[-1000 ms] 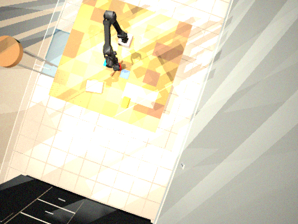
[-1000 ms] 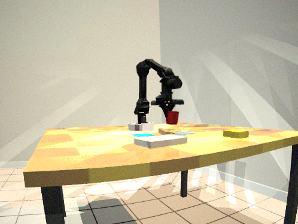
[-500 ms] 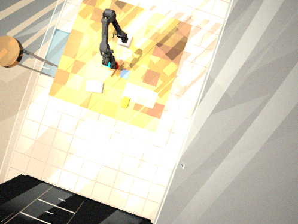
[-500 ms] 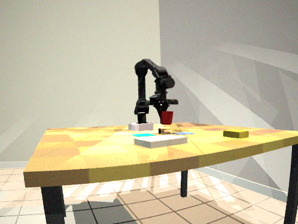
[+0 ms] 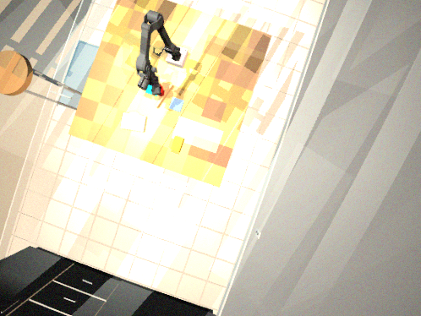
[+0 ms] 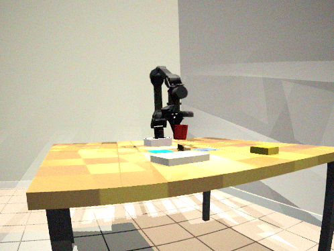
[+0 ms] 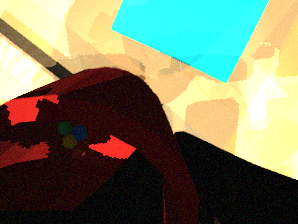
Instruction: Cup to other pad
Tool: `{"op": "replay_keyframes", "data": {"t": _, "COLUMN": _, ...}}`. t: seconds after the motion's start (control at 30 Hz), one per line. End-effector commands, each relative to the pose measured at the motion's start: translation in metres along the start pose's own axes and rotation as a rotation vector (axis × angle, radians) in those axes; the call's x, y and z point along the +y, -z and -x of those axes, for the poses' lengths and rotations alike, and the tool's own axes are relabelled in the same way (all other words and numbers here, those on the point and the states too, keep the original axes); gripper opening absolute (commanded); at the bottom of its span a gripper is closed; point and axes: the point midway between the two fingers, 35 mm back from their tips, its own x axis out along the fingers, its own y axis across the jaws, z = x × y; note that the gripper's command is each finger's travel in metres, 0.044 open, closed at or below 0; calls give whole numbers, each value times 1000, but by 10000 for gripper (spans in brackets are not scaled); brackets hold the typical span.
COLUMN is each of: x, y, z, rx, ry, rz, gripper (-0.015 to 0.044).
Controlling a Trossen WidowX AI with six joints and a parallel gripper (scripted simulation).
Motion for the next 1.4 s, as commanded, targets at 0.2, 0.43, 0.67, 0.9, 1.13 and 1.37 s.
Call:
{"op": "replay_keyframes", "data": {"t": 0.2, "x": -15, "y": -14, "z": 1, "rx": -5, "ry": 3, "rz": 4, "gripper": 0}}
{"op": "replay_keyframes", "data": {"t": 0.43, "x": -26, "y": -25, "z": 1, "rx": -6, "ry": 4, "rz": 4, "gripper": 0}}
{"op": "replay_keyframes", "data": {"t": 0.67, "x": -36, "y": -35, "z": 2, "rx": -7, "ry": 5, "rz": 4, "gripper": 0}}
{"op": "replay_keyframes", "data": {"t": 0.9, "x": -47, "y": -45, "z": 2, "rx": -8, "ry": 6, "rz": 4, "gripper": 0}}
{"op": "replay_keyframes", "data": {"t": 1.13, "x": -58, "y": -54, "z": 3, "rx": -9, "ry": 7, "rz": 5, "gripper": 0}}
{"op": "replay_keyframes", "data": {"t": 1.37, "x": -69, "y": -63, "z": 3, "rx": -10, "ry": 8, "rz": 5, "gripper": 0}}
